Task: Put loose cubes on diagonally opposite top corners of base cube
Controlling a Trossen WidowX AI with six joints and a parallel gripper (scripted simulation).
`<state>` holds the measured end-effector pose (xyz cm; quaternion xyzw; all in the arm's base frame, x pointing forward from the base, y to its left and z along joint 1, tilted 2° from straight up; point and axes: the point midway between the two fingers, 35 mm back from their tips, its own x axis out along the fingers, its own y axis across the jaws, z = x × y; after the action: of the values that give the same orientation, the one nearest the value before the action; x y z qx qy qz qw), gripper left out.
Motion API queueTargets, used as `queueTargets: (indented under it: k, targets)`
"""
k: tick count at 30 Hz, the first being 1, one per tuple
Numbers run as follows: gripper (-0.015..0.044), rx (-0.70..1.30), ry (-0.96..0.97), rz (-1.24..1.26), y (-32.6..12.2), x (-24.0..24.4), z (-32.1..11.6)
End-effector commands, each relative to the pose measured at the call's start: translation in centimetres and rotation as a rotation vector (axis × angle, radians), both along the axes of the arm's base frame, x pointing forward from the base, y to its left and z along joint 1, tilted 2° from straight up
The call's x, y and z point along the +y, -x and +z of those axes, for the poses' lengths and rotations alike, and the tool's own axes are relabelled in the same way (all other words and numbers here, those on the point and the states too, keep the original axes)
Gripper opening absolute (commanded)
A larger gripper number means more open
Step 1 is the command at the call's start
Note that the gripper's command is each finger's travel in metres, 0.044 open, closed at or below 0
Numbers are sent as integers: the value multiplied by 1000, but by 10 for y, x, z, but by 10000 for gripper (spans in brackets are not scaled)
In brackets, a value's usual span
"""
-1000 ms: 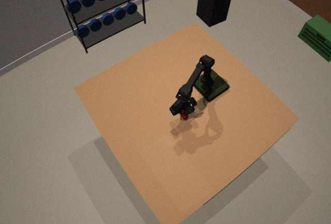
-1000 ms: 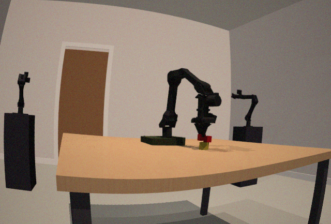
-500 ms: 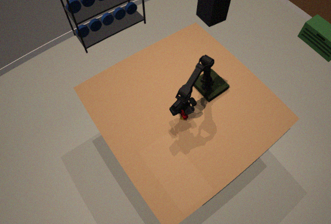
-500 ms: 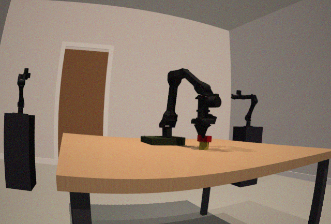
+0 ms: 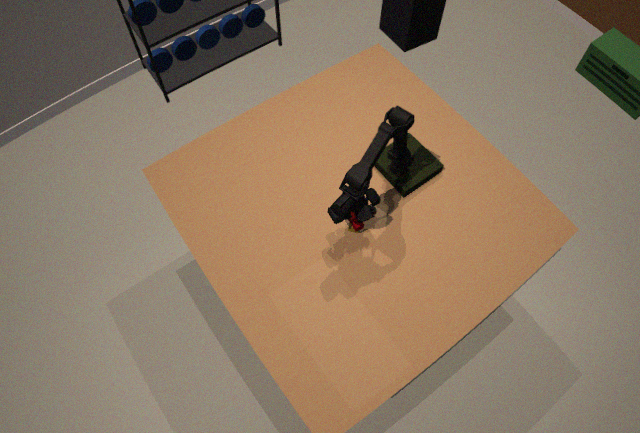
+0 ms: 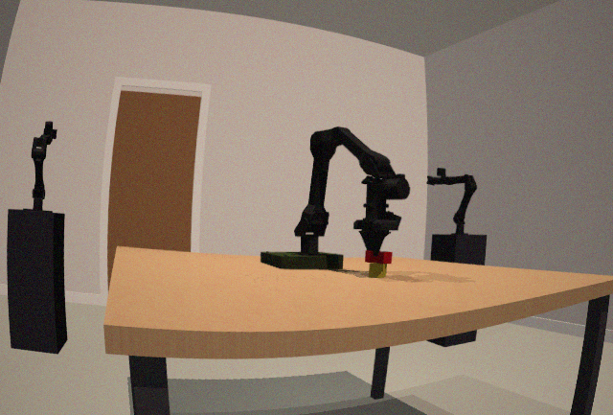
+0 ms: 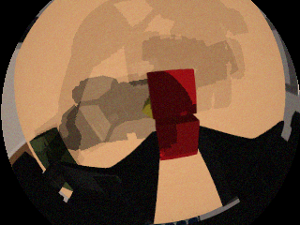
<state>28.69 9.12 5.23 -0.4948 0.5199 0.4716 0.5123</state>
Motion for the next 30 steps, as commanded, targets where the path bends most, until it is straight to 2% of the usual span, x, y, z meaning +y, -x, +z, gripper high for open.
queueTargets:
  k: [1, 3, 30]
  targets:
    - [157, 2, -1, 5, 1, 0, -1]
    - [205, 2, -1, 5, 1, 0, -1]
    - [205, 0, 0, 0, 0, 1, 30]
